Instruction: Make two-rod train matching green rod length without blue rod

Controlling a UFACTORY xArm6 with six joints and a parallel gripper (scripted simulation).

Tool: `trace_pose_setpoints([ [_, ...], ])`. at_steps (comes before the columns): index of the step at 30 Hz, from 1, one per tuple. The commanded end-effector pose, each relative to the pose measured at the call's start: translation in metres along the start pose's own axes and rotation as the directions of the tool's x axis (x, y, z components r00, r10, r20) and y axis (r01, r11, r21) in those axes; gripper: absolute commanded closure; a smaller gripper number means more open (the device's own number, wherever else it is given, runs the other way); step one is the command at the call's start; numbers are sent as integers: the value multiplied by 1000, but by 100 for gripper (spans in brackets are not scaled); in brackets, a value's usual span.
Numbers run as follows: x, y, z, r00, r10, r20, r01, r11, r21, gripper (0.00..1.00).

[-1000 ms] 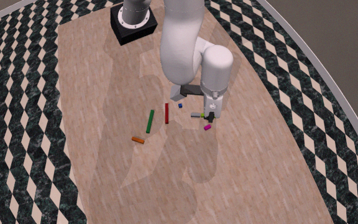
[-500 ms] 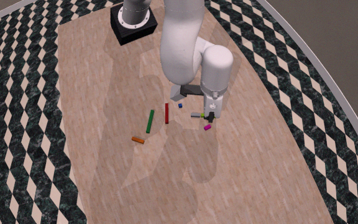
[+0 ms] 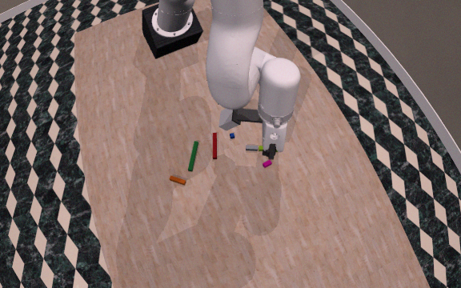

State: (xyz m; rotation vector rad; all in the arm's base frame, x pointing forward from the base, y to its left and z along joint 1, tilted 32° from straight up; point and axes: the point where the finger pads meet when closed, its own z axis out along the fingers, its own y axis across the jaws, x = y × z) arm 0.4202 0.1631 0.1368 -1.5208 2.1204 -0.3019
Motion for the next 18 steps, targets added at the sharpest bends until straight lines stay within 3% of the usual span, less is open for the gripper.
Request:
trace_pose_setpoints([
  [1, -1, -1, -1, 1000, 0, 2, 0, 1000, 2, 76],
  [18, -1, -1, -9, 1000, 0, 2, 0, 1000, 2, 76],
])
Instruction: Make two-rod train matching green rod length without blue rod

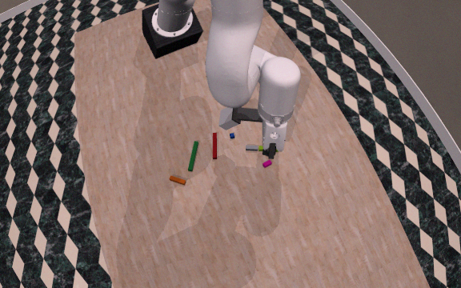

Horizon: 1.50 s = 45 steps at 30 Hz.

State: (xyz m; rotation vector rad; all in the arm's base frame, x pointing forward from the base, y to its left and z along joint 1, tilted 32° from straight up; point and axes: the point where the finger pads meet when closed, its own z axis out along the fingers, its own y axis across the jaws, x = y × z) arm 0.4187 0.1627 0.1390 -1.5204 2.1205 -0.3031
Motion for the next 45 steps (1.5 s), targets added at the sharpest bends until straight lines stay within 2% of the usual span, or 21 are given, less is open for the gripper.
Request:
trace_pose_setpoints([
  [1, -1, -1, -7, 1000, 0, 2, 0, 1000, 1, 76],
  [6, -1, -1, -21, 1000, 0, 2, 0, 1000, 1, 76],
  [16, -1, -1, -78, 1000, 0, 2, 0, 1000, 1, 76],
  [25, -1, -1, -88, 1000, 0, 2, 0, 1000, 1, 76],
  [26, -1, -1, -88, 1000, 0, 2, 0, 1000, 1, 0],
  [45, -1, -1, -88, 1000, 0, 2, 0, 1000, 1, 0],
])
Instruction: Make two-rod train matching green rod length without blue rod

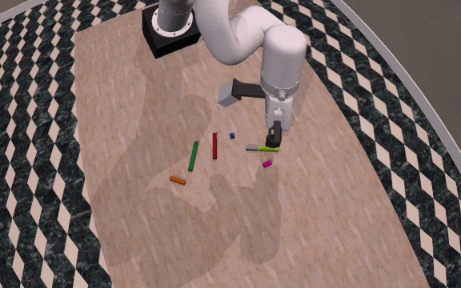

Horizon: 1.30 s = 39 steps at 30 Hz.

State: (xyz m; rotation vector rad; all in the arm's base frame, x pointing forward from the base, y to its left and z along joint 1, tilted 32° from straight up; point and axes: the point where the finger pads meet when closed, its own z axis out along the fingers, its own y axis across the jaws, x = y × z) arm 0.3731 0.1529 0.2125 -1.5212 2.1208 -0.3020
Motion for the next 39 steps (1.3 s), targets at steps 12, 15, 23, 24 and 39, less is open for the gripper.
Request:
trace_pose_setpoints([
  [12, -1, -1, -19, 1000, 0, 2, 0, 1000, 2, 0],
  [15, -1, -1, -33, 1000, 0, 2, 0, 1000, 2, 0],
  [23, -1, -1, -73, 1000, 0, 2, 0, 1000, 2, 0],
  [24, -1, -1, -73, 1000, 0, 2, 0, 1000, 2, 0],
  [39, -1, -1, -88, 1000, 0, 2, 0, 1000, 2, 0],
])
